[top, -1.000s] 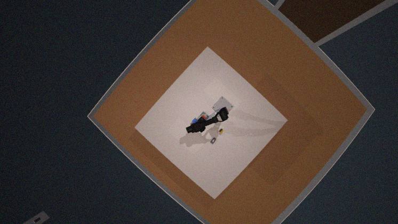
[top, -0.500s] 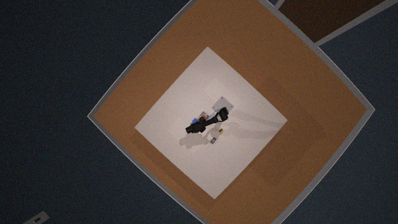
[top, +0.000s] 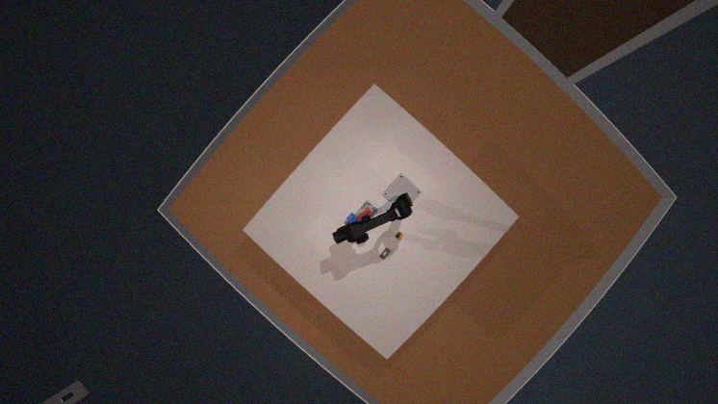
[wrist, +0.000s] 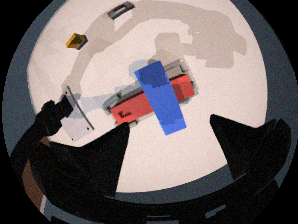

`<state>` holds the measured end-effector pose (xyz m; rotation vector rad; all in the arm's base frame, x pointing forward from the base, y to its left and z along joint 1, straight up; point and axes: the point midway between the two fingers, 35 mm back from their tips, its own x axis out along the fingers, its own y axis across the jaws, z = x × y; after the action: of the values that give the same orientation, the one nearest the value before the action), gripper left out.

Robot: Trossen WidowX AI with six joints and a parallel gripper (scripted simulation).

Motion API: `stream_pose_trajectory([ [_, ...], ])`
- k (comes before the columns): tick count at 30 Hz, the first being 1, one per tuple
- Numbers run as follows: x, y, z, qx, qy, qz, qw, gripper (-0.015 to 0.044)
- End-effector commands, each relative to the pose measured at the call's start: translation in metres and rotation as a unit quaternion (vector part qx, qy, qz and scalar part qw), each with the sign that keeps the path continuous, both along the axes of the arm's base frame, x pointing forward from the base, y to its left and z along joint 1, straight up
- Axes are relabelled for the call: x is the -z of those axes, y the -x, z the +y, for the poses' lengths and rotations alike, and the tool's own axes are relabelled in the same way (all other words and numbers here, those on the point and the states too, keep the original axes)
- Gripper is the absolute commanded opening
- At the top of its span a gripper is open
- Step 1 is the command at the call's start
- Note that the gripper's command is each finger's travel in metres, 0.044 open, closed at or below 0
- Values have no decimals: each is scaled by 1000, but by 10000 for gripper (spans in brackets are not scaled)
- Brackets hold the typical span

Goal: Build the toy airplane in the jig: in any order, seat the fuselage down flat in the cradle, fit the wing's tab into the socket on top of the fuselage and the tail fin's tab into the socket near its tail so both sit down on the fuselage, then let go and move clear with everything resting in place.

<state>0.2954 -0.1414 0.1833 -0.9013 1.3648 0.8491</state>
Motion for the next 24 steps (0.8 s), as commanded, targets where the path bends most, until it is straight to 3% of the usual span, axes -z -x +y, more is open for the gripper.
stream_pose_trajectory([
  [1,0,-1,-1,137,-4,-1,991,440],
  [5,0,-1,-1,321,-11,-4,947,440],
  [11,0,-1,-1,545,-18,-8,838,440],
  [20,0,-2,2,551,-19,-8,834,440],
  [24,-1,-4,56,551,-21,-6,834,440],
])
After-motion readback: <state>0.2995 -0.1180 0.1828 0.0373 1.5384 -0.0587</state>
